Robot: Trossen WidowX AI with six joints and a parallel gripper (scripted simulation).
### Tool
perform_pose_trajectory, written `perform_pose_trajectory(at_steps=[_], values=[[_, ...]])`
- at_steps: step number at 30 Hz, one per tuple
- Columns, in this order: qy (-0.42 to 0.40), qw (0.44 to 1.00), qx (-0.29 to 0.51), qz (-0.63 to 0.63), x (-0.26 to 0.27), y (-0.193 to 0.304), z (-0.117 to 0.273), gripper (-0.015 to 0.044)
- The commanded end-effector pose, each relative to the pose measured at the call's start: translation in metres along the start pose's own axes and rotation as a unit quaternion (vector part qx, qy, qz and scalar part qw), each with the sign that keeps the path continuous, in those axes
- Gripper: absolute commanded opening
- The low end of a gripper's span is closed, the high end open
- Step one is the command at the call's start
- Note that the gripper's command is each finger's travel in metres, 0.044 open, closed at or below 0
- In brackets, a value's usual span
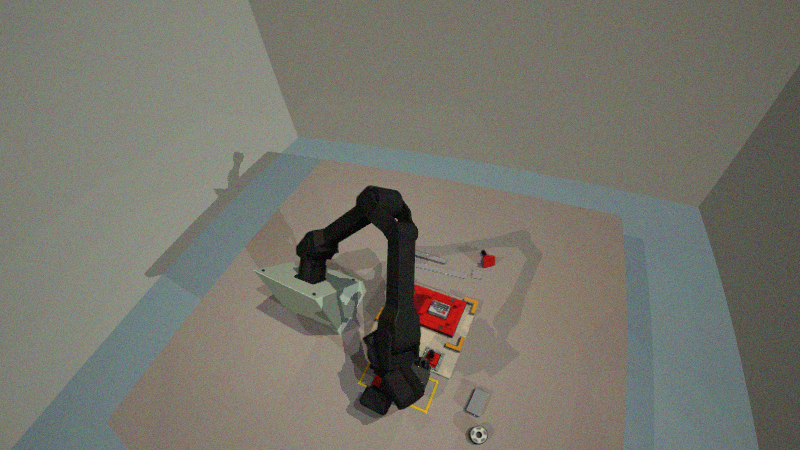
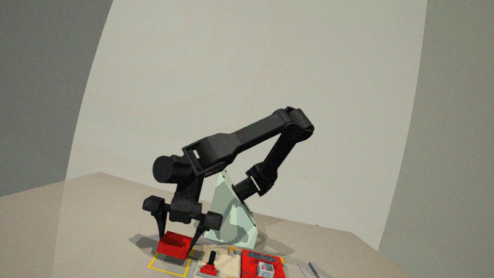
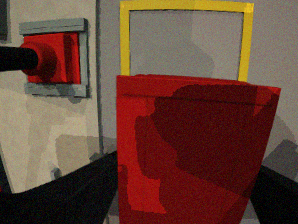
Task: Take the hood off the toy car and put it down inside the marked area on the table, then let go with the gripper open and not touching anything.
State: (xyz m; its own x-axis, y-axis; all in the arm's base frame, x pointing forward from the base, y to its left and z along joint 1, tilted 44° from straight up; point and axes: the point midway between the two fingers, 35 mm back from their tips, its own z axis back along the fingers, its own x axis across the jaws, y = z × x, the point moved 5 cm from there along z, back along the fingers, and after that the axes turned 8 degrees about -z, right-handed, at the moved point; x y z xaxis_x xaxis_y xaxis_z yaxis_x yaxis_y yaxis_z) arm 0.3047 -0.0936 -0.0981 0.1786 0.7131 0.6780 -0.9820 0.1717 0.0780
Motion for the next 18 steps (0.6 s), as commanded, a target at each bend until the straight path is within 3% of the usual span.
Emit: perform_pose_trajectory(at_steps=[1,18], values=[[-0.002,1.000,-0.001,-0.003,0.0003,0.0004,-0.0017,0.0000],[-0.002,1.000,-0.001,-0.003,0.0004,0.0003,-0.0101,0.0000]])
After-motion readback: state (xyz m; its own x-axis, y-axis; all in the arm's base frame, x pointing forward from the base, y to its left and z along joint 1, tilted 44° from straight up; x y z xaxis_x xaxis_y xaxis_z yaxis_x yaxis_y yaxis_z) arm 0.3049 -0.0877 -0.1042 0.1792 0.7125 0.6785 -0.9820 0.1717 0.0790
